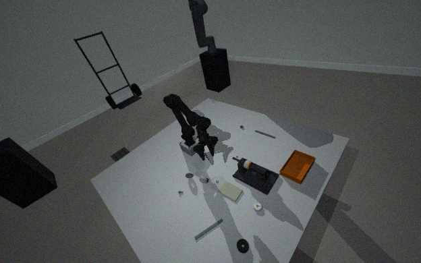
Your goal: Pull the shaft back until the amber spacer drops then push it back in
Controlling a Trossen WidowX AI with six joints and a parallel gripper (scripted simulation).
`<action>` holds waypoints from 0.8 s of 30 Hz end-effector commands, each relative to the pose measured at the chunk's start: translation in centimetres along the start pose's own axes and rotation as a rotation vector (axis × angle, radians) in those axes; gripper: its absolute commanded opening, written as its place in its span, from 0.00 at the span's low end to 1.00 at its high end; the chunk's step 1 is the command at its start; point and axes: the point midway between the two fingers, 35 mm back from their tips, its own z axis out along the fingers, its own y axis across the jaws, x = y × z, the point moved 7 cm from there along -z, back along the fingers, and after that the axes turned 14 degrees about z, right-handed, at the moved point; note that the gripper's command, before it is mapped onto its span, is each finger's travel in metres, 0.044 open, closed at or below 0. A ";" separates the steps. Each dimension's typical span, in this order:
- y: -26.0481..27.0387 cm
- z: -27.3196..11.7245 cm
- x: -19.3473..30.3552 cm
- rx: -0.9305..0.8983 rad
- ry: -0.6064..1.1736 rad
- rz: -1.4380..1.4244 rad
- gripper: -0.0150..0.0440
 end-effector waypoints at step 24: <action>1.7 2.2 -11.6 0.332 -0.527 -1.298 1.00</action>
